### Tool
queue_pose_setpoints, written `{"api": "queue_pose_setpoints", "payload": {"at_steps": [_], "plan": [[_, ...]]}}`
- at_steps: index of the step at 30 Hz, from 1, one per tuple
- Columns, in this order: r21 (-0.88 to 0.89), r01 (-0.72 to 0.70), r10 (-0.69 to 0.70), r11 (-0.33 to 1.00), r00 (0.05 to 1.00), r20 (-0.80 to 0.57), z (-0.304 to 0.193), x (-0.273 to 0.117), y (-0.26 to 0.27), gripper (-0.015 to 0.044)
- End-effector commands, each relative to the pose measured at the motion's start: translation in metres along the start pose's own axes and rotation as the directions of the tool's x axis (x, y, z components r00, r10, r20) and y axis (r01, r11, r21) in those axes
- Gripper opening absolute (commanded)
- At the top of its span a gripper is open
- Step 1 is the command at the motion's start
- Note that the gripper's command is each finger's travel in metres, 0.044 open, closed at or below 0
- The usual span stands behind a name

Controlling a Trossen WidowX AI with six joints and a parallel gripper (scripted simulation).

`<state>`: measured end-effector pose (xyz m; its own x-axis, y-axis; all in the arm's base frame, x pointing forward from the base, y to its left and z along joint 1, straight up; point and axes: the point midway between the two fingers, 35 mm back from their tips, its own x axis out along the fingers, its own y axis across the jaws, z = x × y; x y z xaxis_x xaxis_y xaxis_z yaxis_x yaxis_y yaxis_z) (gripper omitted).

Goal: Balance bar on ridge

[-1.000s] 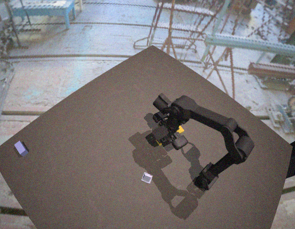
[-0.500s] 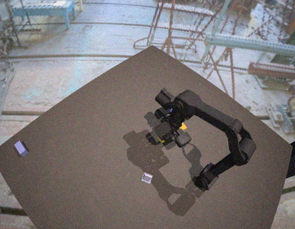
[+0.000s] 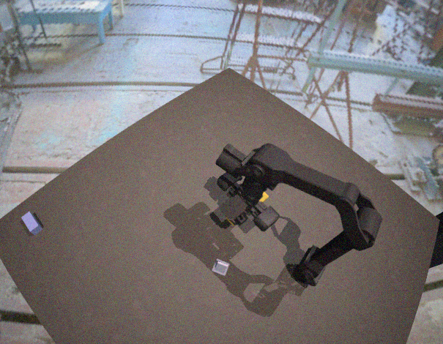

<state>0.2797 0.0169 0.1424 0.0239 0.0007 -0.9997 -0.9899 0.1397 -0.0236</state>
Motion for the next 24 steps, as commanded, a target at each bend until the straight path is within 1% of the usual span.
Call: {"api": "queue_pose_setpoints", "payload": {"at_steps": [1,24], "plan": [[-0.042,0.004,-0.004,0.999,1.0,0.003,0.017,-0.002,0.002,0.0],[-0.28,0.004,-0.001,0.96,1.0,0.012,0.1,-0.003,0.035,0.0]]}}
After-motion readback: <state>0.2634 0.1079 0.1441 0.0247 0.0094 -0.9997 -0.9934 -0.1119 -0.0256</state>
